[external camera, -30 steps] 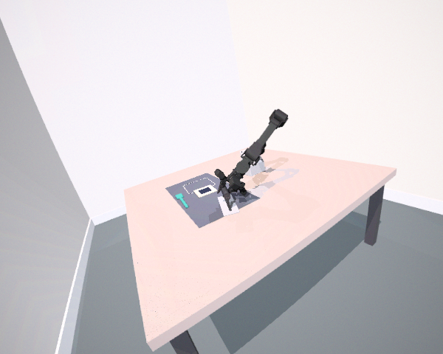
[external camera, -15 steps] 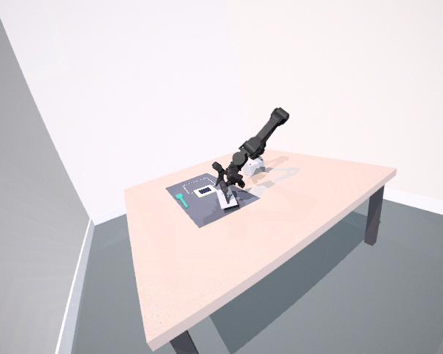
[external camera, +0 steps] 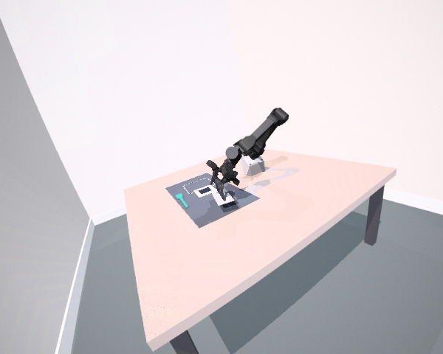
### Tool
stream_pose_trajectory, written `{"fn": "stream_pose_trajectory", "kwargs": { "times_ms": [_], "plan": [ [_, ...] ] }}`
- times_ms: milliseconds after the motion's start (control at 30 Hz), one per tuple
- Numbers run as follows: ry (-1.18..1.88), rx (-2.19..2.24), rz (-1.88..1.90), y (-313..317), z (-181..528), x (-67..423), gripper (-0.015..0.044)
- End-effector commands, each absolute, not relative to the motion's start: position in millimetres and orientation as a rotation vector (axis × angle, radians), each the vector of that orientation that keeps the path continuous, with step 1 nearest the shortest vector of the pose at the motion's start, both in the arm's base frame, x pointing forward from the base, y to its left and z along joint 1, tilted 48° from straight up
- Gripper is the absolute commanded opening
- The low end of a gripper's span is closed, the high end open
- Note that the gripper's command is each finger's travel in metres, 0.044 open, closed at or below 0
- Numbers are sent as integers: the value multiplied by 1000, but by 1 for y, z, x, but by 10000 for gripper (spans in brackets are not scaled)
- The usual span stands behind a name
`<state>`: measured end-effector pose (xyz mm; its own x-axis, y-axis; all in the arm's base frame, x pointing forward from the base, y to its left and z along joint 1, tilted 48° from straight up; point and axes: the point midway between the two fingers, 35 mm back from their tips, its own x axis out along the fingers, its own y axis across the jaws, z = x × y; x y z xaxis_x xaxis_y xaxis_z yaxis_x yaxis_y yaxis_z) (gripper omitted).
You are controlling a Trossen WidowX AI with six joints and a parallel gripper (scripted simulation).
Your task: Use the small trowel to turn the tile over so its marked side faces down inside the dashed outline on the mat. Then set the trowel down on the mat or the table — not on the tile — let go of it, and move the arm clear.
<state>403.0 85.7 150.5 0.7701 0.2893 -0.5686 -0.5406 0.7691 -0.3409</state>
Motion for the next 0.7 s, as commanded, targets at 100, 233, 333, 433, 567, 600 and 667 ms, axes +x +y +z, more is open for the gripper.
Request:
{"fn": "stream_pose_trajectory", "kwargs": {
  "times_ms": [100,233,333,433,567,600,667],
  "plan": [
    [425,-526,501,64,123,413,0],
    [367,-537,519,53,111,415,0],
    [334,-545,528,47,104,414,0],
    [331,-546,529,46,104,414,0],
    [331,-546,529,47,103,414,0],
    [331,-546,529,48,103,414,0],
    [332,-546,529,51,101,415,0]
  ]
}}
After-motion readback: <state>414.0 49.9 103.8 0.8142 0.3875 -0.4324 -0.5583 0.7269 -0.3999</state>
